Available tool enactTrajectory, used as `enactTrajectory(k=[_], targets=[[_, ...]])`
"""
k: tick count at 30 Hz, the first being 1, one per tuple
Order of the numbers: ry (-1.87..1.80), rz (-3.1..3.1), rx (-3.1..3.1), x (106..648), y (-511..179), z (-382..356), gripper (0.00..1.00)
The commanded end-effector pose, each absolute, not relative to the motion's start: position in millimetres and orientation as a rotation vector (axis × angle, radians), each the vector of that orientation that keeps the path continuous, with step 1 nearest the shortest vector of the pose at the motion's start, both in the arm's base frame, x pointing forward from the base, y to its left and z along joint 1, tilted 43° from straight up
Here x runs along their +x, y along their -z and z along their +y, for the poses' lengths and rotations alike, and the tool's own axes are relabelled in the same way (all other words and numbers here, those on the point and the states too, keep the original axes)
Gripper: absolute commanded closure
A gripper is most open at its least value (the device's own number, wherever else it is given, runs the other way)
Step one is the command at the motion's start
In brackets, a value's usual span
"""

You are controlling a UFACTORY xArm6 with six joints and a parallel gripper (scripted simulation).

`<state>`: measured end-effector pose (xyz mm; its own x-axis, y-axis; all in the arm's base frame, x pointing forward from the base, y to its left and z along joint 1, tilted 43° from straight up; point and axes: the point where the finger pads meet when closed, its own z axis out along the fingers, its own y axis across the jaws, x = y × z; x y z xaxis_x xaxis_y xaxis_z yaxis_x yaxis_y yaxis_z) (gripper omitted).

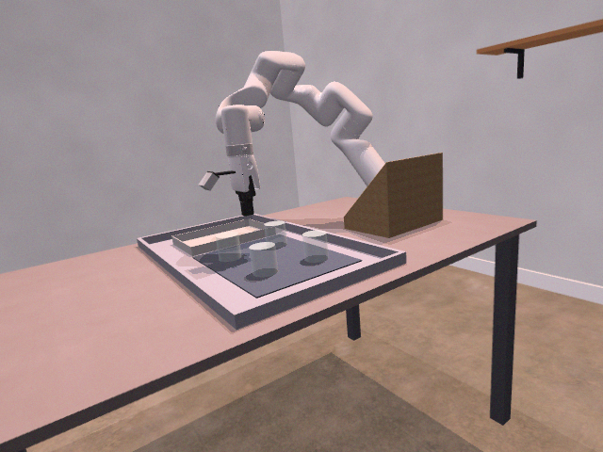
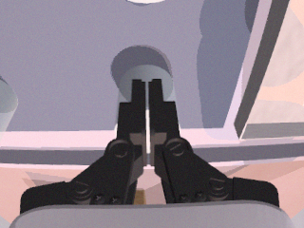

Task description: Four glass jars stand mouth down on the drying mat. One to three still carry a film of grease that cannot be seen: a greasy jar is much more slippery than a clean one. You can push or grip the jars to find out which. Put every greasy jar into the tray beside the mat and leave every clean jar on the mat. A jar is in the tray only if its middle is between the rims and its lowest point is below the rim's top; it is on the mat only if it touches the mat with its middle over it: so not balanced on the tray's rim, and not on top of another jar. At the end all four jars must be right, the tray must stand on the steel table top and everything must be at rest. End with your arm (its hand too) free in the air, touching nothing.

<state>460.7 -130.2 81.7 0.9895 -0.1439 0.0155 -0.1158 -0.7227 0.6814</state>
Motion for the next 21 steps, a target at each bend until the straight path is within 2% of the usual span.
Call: enactTrajectory(k=[1, 21], targets=[[0.050, -0.181, 2.383, 462, -94, -120, 1.00], [0.050, -0.181, 2.383, 478, 4, -16, 1.00]])
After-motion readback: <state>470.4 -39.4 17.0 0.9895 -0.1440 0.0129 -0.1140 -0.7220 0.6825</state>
